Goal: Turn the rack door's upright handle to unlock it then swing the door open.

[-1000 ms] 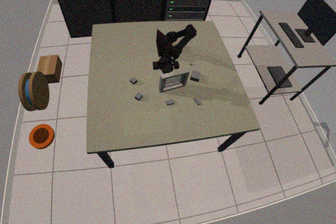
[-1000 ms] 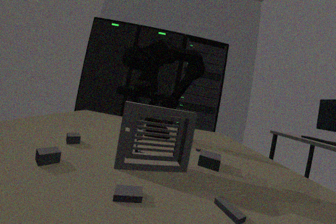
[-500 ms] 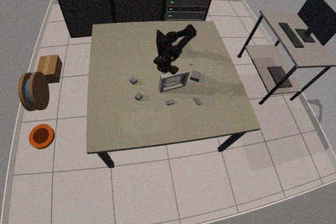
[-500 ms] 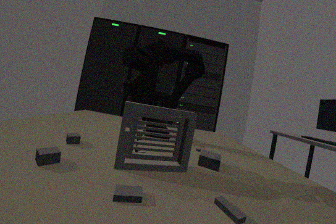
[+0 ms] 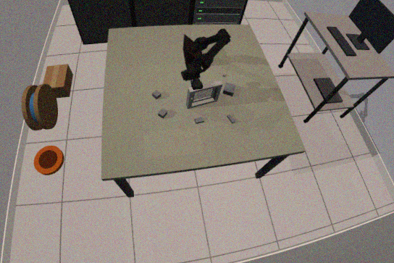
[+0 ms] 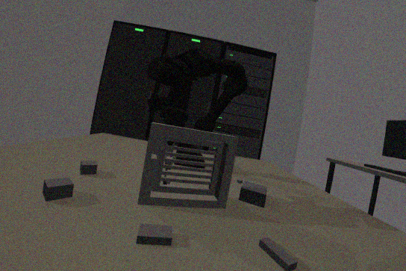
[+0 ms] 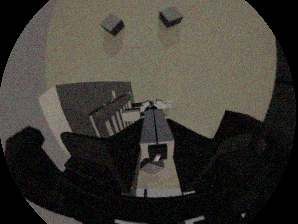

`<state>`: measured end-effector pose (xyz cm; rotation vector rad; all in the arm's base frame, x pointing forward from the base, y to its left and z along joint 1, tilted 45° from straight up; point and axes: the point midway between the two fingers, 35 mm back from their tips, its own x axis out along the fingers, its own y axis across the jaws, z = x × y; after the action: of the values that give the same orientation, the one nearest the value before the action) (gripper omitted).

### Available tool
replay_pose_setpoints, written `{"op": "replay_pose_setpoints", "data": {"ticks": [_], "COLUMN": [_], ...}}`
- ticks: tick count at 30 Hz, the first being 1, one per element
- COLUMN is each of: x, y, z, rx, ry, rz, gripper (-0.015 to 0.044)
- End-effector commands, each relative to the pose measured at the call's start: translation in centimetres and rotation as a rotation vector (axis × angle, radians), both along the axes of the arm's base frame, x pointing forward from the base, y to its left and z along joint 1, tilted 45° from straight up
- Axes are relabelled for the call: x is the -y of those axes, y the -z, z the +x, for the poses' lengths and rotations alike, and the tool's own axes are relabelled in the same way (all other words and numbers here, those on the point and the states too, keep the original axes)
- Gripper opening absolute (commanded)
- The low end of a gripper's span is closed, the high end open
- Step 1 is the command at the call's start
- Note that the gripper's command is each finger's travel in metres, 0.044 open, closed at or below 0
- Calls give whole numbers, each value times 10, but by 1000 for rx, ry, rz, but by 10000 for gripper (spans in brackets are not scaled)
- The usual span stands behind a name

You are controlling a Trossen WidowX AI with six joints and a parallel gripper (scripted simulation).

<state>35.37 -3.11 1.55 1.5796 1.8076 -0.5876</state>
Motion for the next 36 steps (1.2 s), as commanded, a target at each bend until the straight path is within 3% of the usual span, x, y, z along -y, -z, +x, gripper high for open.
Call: {"op": "replay_pose_setpoints", "data": {"ticks": [1,9,20,36], "x": [-1,-1,-1,-1], "y": [0,0,0,0], "z": [0,0,0,-1], "rx": [-128,-150,-150,341], "ry": [136,159,159,-361], "rz": [-5,-7,-7,32], "gripper": [25,25,297,297]}}
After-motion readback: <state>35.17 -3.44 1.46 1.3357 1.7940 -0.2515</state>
